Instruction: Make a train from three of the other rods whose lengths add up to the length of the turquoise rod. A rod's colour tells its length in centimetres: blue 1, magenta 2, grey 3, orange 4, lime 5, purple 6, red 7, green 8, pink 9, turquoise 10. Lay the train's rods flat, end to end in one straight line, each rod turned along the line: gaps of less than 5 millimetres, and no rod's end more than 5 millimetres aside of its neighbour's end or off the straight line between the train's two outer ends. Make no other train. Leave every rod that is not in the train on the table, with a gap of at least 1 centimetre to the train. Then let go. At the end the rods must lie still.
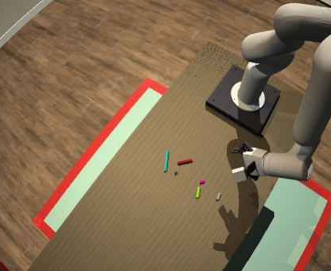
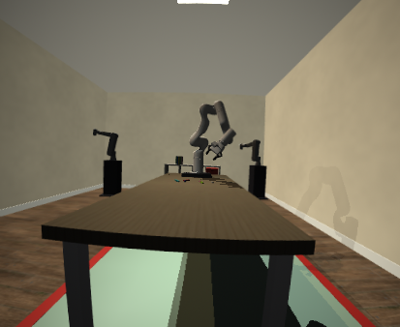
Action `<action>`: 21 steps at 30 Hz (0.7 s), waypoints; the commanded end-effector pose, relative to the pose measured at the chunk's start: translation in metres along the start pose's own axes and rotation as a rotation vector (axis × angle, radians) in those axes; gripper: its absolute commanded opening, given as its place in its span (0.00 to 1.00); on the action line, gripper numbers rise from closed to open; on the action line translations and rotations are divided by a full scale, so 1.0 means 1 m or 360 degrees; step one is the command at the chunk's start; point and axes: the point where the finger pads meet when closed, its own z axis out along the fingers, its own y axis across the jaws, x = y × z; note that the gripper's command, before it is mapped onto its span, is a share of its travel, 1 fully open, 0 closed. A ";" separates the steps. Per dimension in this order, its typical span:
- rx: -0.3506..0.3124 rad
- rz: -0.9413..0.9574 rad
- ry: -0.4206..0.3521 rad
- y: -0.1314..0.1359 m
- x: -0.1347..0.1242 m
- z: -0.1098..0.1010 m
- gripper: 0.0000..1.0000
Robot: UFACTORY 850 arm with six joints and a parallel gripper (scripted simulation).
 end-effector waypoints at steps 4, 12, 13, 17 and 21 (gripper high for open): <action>0.0085 0.0351 -0.0217 0.000 0.003 0.037 1.00; 0.0128 0.0617 -0.0366 0.000 0.006 0.061 1.00; 0.0145 0.0746 -0.0434 0.000 0.007 0.072 1.00; 0.0163 0.0908 -0.0516 0.000 0.010 0.085 1.00; 0.0180 0.1093 -0.0606 0.001 0.013 0.100 1.00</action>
